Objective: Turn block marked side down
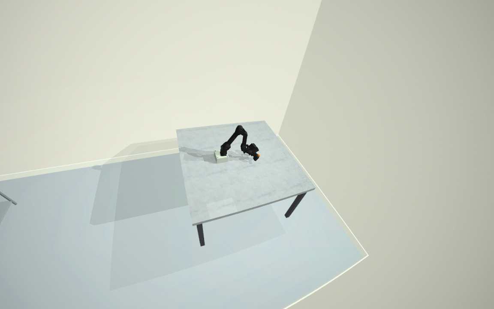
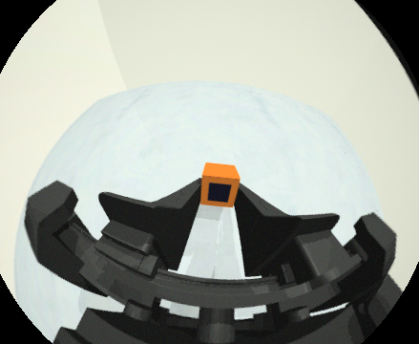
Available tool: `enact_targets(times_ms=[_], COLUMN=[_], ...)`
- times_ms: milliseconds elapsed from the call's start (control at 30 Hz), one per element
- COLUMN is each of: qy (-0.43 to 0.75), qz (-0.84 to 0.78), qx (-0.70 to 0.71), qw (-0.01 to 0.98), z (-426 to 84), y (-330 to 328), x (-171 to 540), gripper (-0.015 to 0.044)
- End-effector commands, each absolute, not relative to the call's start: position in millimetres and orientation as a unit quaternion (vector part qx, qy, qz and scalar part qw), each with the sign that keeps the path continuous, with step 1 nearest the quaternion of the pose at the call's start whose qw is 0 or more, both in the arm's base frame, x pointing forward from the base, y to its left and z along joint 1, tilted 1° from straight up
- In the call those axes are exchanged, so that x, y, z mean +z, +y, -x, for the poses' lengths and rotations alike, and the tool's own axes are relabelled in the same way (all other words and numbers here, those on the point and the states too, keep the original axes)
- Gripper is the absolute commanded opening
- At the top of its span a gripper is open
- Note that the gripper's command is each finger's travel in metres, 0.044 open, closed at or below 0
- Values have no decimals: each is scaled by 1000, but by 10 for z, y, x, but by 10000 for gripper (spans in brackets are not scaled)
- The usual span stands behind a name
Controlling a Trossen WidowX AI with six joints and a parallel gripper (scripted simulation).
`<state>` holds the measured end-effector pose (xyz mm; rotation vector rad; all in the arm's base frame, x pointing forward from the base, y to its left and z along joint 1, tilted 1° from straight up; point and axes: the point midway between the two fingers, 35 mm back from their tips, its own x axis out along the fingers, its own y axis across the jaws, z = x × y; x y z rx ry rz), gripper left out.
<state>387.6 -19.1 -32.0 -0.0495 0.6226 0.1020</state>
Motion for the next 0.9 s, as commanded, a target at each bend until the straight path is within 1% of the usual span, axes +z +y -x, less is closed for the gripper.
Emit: enact_targets(times_ms=[0, 367, 800, 867], qy=[284, 242, 241, 241], qz=[19, 18, 18, 18], qx=[53, 55, 55, 55], qw=[957, 969, 969, 969], z=[-3802, -3738, -3738, -3738], y=[-177, -171, -171, -171], x=[-352, -309, -308, -308], gripper=[0, 0, 0, 53])
